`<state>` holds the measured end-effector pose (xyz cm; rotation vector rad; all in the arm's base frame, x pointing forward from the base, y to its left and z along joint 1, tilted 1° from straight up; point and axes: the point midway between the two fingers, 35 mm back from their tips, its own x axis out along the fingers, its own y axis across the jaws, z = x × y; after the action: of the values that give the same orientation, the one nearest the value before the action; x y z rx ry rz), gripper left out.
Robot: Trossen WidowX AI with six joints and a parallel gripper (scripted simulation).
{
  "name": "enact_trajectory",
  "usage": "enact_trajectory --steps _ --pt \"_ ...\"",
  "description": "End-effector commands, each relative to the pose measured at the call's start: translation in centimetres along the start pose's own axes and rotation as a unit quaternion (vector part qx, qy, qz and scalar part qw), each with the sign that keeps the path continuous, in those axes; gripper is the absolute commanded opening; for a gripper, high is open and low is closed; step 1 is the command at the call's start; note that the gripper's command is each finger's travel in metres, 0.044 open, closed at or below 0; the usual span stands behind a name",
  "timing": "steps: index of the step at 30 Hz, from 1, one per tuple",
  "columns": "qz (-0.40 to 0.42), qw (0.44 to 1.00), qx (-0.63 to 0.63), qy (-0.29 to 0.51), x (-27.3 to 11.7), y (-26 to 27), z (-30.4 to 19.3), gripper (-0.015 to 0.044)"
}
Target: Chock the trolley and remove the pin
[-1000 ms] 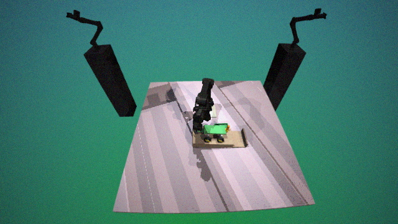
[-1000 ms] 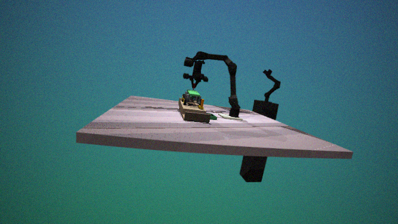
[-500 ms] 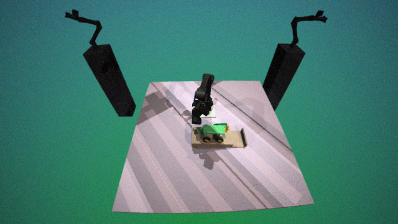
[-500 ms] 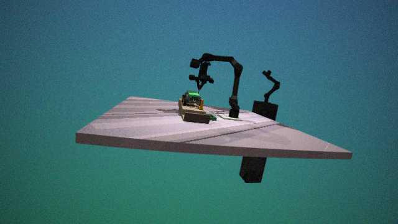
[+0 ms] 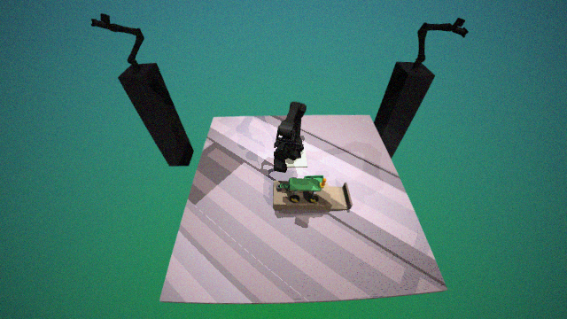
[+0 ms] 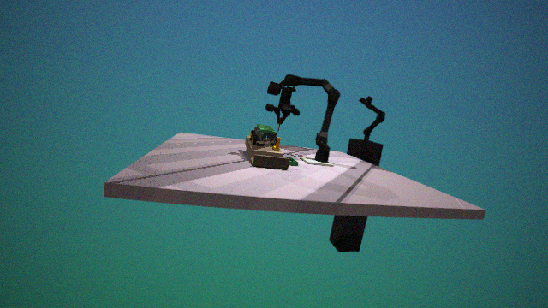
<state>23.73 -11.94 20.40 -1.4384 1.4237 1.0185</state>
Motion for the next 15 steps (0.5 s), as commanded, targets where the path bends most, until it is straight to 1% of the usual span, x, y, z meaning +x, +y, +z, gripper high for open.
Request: enact_trajectory --steps 1,15 --pt "0.002 1.000 -0.002 -0.003 -0.1 0.1 1.2 0.0000" --pt "0.002 1.000 -0.002 -0.005 -1.0 -0.3 6.7 0.0000"
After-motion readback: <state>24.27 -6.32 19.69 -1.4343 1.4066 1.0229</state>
